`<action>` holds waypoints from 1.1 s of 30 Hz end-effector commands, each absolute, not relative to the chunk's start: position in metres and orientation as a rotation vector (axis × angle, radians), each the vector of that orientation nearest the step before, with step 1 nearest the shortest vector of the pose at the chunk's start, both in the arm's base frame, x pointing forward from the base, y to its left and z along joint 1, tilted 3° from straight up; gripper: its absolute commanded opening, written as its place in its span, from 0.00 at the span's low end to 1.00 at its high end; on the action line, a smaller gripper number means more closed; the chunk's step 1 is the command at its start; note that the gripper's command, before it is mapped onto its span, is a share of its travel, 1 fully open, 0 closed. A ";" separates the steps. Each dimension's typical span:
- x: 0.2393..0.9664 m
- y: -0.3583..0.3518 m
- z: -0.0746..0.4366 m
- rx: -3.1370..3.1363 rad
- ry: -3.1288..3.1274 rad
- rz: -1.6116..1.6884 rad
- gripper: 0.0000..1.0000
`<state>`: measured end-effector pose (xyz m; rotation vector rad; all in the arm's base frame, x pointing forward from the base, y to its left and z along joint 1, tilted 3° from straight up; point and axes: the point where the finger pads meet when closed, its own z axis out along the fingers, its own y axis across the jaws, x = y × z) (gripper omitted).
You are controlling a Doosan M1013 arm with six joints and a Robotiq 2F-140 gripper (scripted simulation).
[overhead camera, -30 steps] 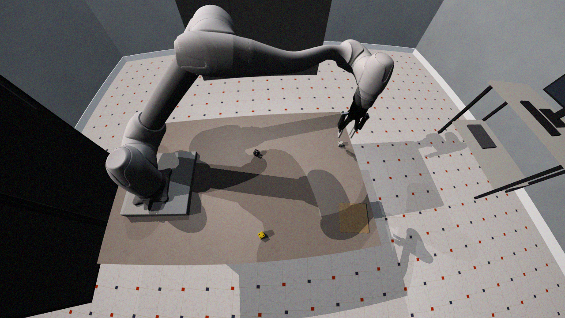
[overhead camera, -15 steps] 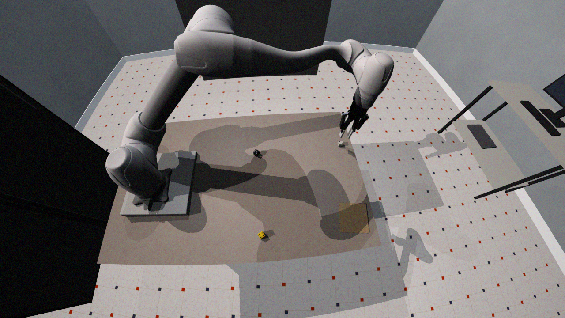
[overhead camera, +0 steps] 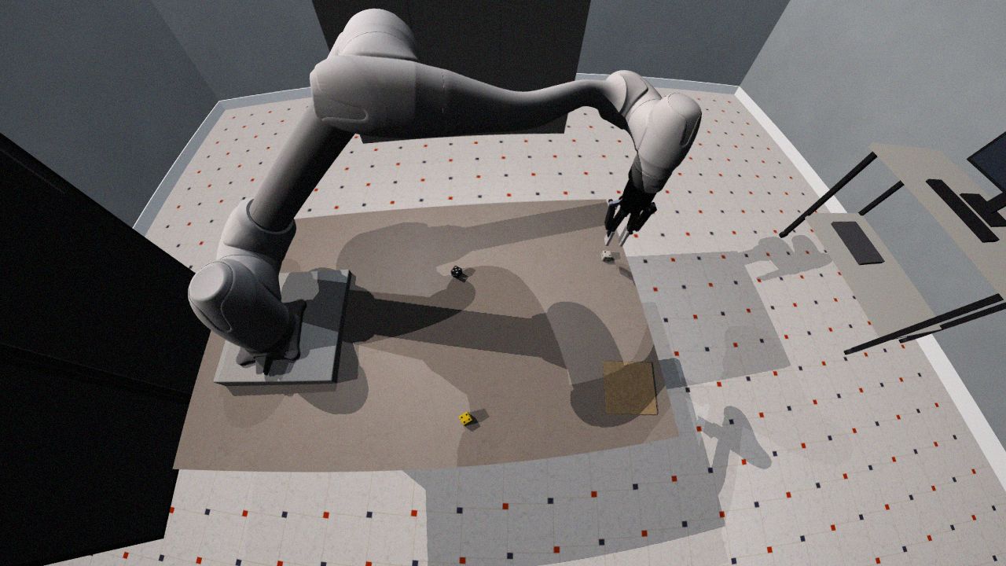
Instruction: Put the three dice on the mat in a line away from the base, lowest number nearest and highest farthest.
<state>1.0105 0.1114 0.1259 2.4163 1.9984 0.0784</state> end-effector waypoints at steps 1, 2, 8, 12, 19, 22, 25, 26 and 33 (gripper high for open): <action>1.011 0.111 0.127 2.416 1.998 0.081 0.32; 1.011 0.112 0.127 2.416 1.998 0.081 0.32; 1.011 0.112 0.124 2.415 1.998 0.081 0.32; 1.011 0.112 0.121 2.415 1.998 0.081 0.32; 1.011 0.112 0.112 2.415 1.998 0.081 0.32; 1.012 0.112 0.107 2.415 1.998 0.081 0.32; 1.012 0.112 0.106 2.415 1.998 0.081 0.32; 1.012 0.112 0.104 2.415 1.998 0.081 0.32; 1.012 0.112 0.093 2.415 1.998 0.081 0.32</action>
